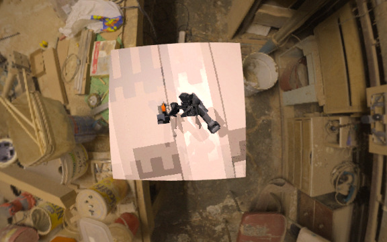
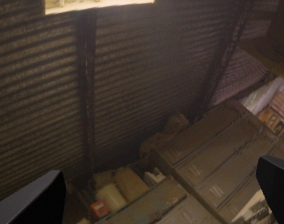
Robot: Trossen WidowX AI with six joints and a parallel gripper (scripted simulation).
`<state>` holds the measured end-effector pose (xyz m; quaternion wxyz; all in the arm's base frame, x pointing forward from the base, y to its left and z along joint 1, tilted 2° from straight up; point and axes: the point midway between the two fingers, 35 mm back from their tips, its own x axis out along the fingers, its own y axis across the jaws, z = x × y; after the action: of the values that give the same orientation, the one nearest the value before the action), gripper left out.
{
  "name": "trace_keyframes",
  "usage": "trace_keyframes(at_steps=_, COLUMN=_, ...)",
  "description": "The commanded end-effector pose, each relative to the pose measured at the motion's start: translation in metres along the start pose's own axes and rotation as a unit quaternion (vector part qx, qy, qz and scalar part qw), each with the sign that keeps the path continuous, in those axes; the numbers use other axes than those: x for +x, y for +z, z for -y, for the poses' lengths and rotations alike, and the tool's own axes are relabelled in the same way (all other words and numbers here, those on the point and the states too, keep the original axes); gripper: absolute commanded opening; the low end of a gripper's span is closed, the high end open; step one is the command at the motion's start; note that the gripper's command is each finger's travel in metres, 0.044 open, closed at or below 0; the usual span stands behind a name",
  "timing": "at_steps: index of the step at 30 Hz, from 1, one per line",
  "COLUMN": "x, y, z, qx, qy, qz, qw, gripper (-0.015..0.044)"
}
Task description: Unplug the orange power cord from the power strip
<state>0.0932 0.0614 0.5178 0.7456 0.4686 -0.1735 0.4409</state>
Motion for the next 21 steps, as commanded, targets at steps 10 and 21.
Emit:
trace_keyframes(at_steps=10, x=0.003, y=0.107, z=0.086, qx=0.147, qy=-0.075, qz=0.168, qw=0.972, gripper=0.0160)
trace_keyframes(at_steps=21, x=-0.029, y=0.142, z=0.258, qx=0.270, qy=-0.317, qz=0.298, qw=0.859, gripper=0.0160)
